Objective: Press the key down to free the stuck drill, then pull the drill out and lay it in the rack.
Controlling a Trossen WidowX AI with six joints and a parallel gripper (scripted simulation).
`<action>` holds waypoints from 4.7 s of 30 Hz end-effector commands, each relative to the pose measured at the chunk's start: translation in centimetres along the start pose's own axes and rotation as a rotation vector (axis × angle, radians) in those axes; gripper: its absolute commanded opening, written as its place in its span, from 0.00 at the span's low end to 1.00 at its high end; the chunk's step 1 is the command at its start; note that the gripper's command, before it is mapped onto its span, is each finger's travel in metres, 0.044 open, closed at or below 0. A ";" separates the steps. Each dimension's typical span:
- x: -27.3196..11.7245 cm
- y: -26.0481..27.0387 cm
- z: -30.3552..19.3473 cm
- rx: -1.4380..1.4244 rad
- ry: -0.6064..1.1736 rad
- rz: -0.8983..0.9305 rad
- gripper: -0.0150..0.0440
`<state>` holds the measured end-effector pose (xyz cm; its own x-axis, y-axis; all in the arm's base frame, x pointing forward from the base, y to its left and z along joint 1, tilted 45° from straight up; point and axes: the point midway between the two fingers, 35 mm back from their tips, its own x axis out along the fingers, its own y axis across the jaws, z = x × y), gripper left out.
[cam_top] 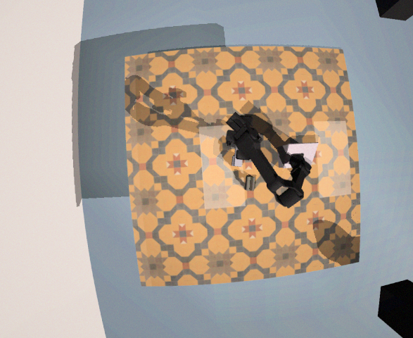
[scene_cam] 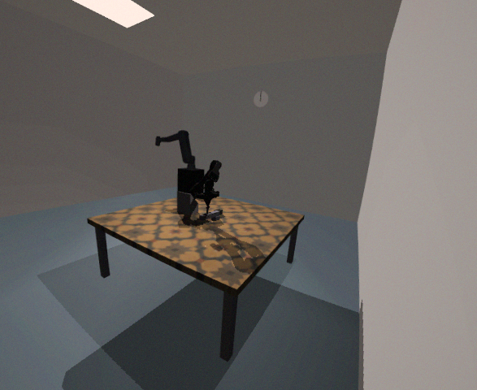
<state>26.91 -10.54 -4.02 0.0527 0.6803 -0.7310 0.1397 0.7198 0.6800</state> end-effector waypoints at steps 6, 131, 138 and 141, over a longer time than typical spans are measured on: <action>1.8 0.3 -0.7 0.005 0.039 0.017 0.25; 5.6 16.4 -0.2 -1.564 0.010 0.055 1.00; 6.6 16.2 -0.2 -1.564 0.010 0.054 1.00; 7.1 16.0 -0.2 -1.564 0.010 0.054 1.00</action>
<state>29.39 5.52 2.32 0.0200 0.7024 -0.7115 -0.9902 0.1125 0.0832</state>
